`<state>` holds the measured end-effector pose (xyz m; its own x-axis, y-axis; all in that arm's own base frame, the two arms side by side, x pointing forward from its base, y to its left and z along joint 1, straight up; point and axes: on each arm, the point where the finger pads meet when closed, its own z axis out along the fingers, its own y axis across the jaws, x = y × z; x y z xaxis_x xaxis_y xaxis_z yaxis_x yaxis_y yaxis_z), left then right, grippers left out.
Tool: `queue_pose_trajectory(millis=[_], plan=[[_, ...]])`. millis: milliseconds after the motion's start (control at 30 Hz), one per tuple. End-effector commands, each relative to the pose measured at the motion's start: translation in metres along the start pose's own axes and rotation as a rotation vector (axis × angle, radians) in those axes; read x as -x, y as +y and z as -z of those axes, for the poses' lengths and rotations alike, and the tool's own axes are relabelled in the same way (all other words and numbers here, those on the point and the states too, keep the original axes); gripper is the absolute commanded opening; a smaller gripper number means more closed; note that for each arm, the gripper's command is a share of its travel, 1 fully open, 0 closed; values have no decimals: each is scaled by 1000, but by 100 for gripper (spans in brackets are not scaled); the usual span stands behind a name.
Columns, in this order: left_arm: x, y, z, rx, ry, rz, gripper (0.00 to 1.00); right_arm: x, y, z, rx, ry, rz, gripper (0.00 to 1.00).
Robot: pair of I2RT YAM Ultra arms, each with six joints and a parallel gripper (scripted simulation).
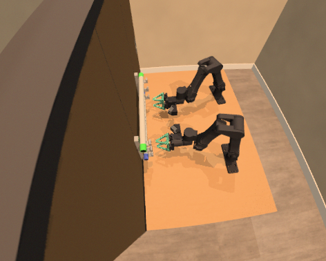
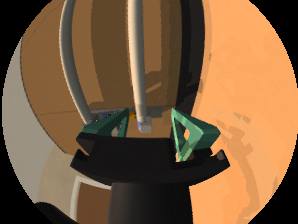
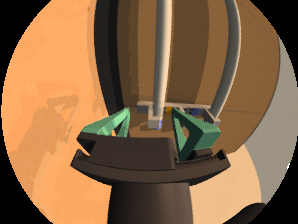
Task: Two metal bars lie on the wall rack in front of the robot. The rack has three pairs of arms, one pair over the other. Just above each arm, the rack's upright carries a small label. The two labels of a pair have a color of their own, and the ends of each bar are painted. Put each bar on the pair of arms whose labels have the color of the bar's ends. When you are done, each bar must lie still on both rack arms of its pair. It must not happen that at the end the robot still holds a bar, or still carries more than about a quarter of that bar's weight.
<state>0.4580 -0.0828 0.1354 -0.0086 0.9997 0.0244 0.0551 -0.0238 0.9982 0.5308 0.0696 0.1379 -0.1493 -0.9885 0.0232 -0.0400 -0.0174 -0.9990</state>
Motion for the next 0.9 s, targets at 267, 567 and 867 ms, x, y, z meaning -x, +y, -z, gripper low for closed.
queue_pose_trajectory(millis=[267,567,867], plan=[[-2,19,-24,54,5,24,70,1,-16,-24,-39,-1,-24,69],[-2,19,-34,54,5,24,70,1,-17,-34,-39,-1,-24,69],[-2,20,-46,54,5,24,70,1,-17,-46,-39,-1,-24,69]])
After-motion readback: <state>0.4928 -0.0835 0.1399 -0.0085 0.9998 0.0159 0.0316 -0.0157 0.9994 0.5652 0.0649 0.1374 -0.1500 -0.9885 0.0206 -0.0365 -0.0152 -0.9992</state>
